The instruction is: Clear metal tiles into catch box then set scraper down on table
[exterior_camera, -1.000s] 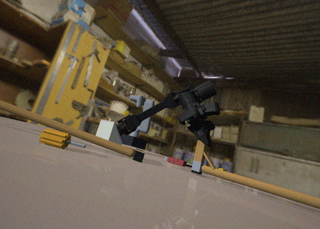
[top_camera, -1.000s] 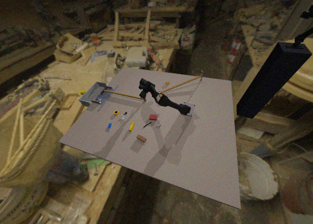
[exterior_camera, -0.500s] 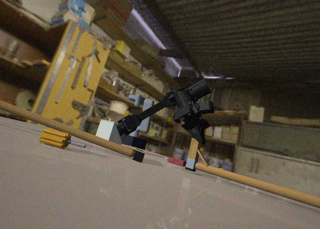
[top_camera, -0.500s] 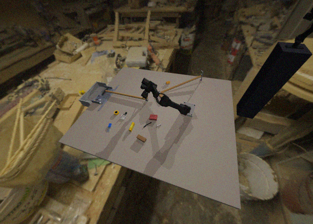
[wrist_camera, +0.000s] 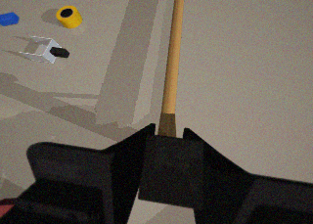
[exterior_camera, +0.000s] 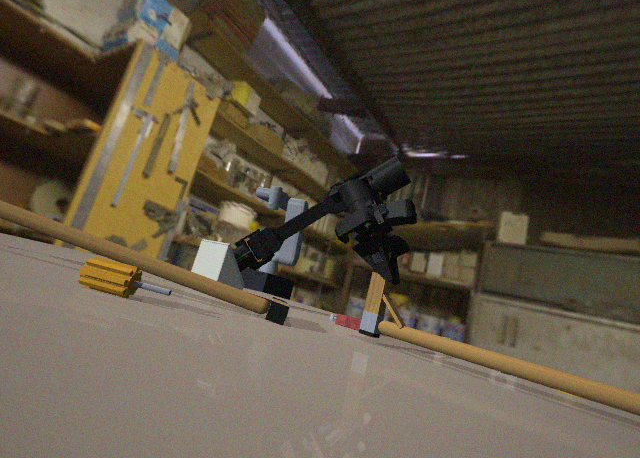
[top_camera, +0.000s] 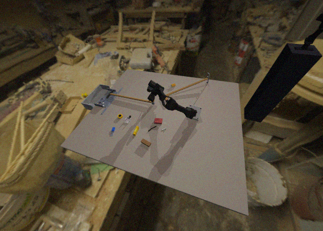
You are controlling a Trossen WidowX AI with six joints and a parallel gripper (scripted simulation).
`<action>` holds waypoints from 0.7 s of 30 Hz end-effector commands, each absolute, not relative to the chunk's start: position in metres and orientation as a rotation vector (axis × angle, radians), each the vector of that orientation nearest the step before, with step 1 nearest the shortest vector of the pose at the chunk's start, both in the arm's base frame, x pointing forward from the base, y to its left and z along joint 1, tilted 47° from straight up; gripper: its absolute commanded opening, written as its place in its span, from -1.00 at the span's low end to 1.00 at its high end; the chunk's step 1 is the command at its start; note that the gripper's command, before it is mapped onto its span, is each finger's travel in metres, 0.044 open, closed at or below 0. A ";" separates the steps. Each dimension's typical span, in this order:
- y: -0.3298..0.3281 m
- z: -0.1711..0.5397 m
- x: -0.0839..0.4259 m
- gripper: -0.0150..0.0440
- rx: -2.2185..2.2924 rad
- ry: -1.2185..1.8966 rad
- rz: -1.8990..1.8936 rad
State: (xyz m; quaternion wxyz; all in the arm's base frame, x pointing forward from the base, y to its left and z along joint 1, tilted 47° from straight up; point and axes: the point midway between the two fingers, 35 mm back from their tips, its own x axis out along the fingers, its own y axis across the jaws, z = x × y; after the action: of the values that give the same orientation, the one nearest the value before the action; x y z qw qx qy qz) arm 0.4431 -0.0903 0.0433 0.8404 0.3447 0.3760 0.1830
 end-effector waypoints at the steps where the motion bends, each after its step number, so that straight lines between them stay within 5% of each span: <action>1: -0.094 0.044 0.435 -0.49 0.727 0.789 0.379; 21: -0.096 0.039 0.408 -0.49 0.727 0.789 0.378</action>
State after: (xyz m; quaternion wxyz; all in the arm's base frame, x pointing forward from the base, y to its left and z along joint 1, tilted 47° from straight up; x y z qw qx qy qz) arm 0.4150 -0.0934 0.0390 0.8407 0.3445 0.3761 0.1819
